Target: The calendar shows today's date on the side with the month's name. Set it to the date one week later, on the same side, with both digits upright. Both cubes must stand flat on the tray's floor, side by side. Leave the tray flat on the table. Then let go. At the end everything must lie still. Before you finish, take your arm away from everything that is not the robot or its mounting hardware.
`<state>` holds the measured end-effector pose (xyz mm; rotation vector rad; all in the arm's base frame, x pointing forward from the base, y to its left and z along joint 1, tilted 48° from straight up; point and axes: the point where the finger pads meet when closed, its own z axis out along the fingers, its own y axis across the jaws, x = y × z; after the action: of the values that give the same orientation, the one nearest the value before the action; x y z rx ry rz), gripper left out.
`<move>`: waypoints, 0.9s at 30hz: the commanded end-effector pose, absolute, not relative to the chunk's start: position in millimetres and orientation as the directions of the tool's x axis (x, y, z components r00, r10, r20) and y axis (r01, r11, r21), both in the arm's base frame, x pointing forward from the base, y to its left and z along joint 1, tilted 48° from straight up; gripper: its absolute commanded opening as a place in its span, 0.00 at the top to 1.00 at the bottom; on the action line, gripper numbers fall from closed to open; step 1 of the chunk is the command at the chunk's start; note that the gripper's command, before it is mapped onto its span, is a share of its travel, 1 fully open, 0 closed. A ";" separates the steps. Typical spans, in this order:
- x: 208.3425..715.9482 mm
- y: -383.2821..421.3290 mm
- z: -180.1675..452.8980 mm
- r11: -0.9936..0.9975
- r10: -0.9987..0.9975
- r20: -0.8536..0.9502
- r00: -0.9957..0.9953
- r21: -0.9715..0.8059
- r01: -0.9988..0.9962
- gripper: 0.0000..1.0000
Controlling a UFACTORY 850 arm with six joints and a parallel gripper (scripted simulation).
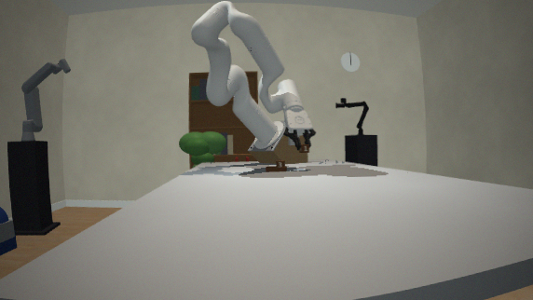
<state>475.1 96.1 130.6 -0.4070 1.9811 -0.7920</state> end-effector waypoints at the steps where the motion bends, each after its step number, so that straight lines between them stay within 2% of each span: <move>1: 475.0 96.8 131.2 0.737 -0.568 -0.646 -0.510 -0.675 0.033 0.73; 10: 475.2 96.5 131.3 0.736 -0.567 -0.643 -0.515 -0.676 0.034 0.73; 19: 477.1 96.5 132.8 0.732 -0.468 -0.542 -0.698 -0.680 0.036 0.73; 27: 478.6 99.5 134.6 0.736 -0.453 -0.529 -0.718 -0.676 0.034 0.73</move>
<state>478.0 99.3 134.0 -0.3163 2.2213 -0.8787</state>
